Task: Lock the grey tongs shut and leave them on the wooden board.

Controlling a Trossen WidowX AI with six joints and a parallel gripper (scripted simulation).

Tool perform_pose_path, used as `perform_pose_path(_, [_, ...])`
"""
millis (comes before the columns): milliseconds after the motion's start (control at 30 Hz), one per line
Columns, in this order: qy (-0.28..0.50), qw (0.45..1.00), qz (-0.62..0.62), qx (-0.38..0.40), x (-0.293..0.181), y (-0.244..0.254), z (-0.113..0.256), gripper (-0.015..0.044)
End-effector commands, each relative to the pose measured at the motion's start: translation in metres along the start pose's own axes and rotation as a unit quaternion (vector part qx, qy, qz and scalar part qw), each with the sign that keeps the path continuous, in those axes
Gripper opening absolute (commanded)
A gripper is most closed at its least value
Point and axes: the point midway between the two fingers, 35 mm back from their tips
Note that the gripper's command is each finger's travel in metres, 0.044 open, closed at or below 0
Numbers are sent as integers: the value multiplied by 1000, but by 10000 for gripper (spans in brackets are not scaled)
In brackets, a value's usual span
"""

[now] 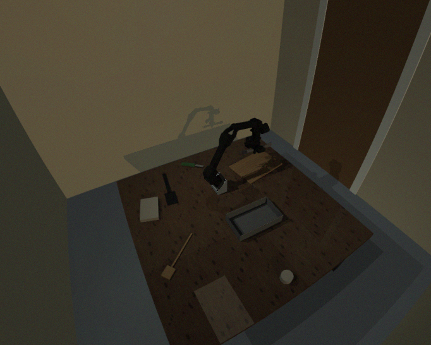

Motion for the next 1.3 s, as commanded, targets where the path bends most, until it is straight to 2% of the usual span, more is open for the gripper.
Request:
perform_pose_path(0, [1, 1000, 1, -2, -1, -1, -7, -150])
perform_pose_path(1267, [1, 1000, 1, -2, -1, -1, -70, -150])
Point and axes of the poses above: the point midway between the two fingers, 35 mm back from their tips, its own z axis back along the fingers, its own y axis across the jaws, x = y × z, and after that the axes turned 12 degrees about z, right-handed
